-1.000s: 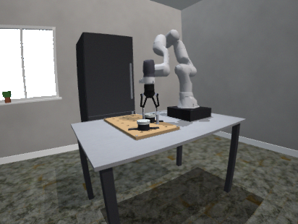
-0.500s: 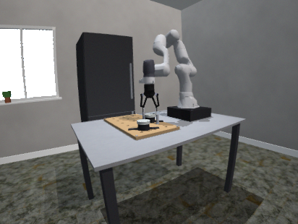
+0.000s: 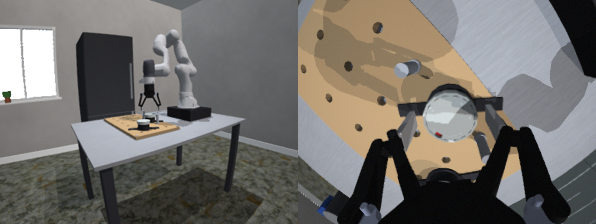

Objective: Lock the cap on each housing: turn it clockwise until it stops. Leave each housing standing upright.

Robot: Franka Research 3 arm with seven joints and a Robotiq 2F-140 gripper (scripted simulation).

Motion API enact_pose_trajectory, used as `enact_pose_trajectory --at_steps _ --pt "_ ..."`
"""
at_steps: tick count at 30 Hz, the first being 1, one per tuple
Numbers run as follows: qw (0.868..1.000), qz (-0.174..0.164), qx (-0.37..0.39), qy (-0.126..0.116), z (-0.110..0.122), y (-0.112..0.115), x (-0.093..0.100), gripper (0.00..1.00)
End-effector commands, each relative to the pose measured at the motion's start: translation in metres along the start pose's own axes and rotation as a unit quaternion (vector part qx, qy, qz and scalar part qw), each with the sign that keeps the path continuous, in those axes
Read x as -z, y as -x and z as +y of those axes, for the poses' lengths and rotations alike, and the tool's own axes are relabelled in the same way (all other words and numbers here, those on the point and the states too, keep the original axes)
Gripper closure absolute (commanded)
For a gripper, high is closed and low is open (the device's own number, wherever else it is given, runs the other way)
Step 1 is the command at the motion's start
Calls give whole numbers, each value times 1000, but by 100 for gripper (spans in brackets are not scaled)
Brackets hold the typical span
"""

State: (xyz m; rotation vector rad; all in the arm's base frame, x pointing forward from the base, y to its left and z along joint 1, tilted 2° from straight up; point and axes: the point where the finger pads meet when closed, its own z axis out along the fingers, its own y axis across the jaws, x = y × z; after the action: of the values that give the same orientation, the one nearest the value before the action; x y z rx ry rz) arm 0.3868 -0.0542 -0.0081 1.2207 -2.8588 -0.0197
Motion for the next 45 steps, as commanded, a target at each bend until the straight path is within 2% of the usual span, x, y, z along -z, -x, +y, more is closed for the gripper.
enact_pose_trajectory --at_steps 1,31,45 --pt "1000 -1 2 -1 0 0 0 22" --pt "1000 -1 2 -1 0 0 1 22" --pt "1000 -1 2 -1 0 0 10 22"
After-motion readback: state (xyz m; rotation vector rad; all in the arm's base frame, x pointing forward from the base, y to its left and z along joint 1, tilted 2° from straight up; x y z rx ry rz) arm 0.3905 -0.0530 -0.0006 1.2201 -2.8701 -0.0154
